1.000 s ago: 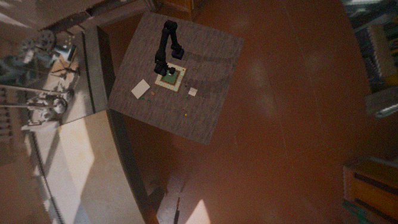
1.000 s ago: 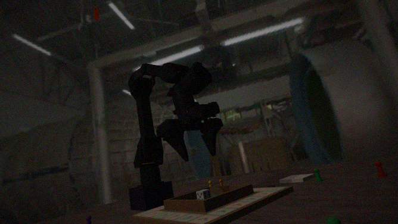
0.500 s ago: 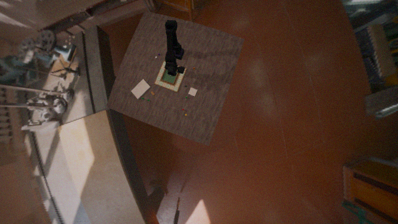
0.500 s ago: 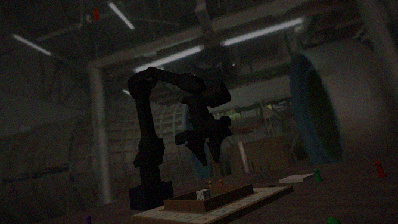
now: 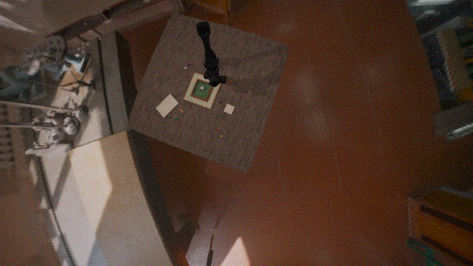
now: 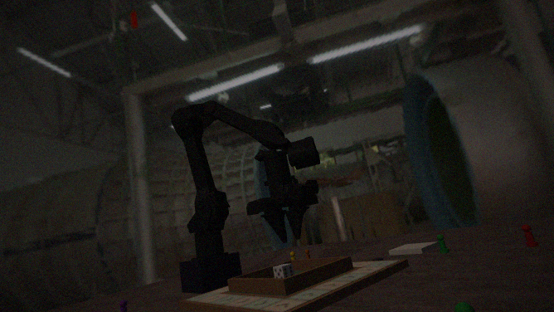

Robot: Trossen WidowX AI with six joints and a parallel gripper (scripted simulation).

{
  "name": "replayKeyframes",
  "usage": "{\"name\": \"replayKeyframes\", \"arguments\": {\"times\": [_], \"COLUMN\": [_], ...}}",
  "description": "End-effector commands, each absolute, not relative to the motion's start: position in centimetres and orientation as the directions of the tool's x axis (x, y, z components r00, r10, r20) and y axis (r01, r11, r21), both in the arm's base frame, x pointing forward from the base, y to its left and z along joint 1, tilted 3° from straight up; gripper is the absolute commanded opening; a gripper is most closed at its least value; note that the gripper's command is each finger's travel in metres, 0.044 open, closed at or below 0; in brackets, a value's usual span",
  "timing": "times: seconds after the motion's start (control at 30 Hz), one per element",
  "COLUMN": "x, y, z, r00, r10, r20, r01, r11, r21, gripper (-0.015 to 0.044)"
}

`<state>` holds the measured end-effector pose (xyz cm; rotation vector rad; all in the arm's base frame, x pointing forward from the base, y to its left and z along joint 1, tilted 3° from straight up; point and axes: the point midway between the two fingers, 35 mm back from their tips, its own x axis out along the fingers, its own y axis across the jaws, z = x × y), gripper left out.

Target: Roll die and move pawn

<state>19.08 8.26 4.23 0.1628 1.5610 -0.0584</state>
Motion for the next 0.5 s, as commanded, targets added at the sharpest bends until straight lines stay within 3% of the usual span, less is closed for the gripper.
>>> {"name": "replayKeyframes", "arguments": {"times": [0.0, 0.47], "x": [18.8, 18.8], "y": [8.3, 8.4], "z": [3.5, 1.4], "r00": [0.002, 0.001], "r10": [0.064, 0.064], "r20": [-0.998, -0.998], "r01": [0.143, 0.143], "r11": [0.988, 0.988], "r21": [0.063, 0.063], "gripper": [0.0200, 0.0200]}}
